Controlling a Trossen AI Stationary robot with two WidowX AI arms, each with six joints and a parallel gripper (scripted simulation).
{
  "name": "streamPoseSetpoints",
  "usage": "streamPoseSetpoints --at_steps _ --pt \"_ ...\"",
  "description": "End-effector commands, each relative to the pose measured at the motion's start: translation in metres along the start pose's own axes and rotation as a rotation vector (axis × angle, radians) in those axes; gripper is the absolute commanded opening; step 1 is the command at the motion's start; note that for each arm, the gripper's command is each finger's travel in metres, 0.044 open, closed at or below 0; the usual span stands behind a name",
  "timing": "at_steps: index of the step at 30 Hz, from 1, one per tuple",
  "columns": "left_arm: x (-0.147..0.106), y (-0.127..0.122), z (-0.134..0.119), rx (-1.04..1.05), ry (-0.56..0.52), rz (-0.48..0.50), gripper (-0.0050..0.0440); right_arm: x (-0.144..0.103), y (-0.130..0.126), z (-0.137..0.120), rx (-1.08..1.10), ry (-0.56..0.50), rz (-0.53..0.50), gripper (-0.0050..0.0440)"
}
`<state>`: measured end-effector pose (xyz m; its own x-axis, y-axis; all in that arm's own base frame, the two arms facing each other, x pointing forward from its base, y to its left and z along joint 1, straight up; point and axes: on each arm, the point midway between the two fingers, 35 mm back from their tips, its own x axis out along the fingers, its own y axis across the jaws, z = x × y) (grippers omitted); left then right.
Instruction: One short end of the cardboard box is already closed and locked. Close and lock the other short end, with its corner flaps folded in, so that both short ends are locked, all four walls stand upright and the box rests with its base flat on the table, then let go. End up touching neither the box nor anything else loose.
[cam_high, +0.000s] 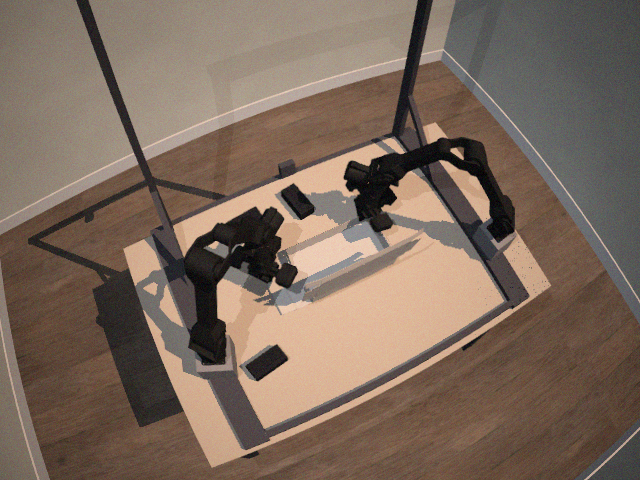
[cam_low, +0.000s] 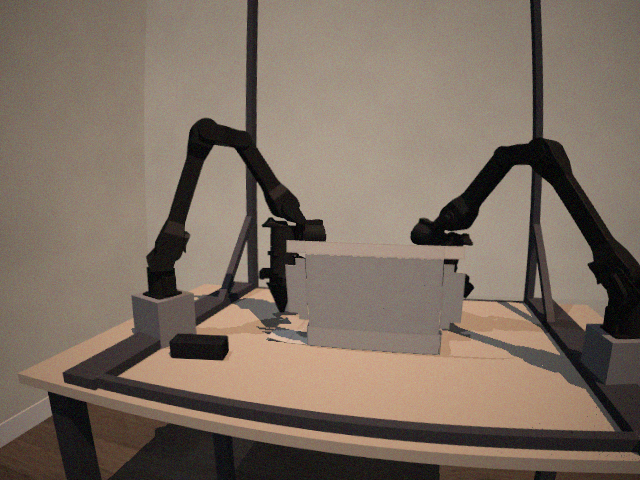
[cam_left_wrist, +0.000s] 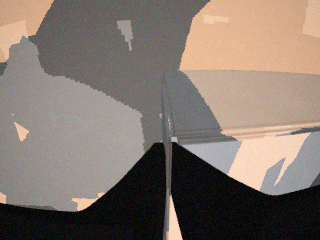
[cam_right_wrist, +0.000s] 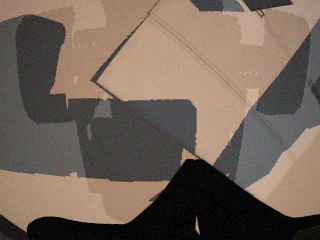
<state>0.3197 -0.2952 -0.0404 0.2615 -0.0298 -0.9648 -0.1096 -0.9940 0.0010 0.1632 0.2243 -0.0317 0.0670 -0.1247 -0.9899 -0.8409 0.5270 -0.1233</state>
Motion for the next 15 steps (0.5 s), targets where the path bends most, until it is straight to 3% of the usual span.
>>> streamPoseSetpoints --at_steps 1,10,15 --pt "-0.009 0.004 -0.007 -0.002 0.021 0.022 0.0003 -0.006 0.010 -0.002 -0.228 -0.053 0.035 0.0000" --pt "-0.009 0.004 -0.007 -0.002 0.021 0.022 0.0003 -0.005 0.033 -0.016 -0.819 -0.127 0.071 0.0000" --pt "-0.009 0.004 -0.007 -0.002 0.021 0.022 0.0003 -0.004 0.036 -0.018 -0.895 -0.140 0.074 0.0000"
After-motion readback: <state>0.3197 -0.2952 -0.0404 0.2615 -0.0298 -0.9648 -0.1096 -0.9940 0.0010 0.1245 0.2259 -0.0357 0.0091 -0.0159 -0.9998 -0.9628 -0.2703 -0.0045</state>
